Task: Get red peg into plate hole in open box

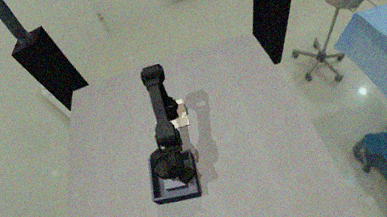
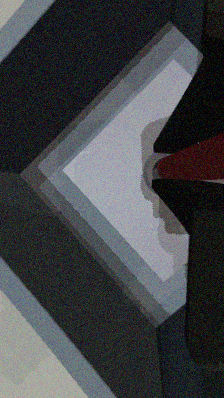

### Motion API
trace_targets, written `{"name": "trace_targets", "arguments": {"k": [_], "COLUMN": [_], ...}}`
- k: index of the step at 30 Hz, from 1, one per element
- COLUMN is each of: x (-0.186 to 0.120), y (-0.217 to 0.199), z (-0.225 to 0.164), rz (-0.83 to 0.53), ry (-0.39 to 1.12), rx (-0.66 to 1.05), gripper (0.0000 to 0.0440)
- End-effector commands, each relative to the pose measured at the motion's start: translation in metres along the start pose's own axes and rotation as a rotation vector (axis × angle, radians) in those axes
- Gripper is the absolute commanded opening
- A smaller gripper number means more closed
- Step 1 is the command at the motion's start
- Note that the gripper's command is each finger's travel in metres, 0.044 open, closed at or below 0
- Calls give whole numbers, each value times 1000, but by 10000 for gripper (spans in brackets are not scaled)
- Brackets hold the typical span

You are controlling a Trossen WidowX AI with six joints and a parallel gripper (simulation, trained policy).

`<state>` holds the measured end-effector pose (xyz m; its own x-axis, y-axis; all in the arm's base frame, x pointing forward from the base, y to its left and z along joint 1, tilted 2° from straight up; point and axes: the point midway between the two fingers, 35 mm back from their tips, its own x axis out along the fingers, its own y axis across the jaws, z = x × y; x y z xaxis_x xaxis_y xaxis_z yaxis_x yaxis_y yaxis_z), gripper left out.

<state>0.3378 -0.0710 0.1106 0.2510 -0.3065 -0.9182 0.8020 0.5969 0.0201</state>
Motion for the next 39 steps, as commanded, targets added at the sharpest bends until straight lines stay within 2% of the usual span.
{"name": "trace_targets", "arguments": {"k": [1,7,13,15,23,39], "x": [8,19,12,10,1,-33], "y": [0,0,8,12,32,79], "z": [-2,-1,15,19,32,52], "rz": [8,9,28,34,75,188], "ry": [24,67,70,77,123,187], "rx": [-33,-60,-95,-100,-112,-146], "gripper": [23,157,201,232,437,440]}}
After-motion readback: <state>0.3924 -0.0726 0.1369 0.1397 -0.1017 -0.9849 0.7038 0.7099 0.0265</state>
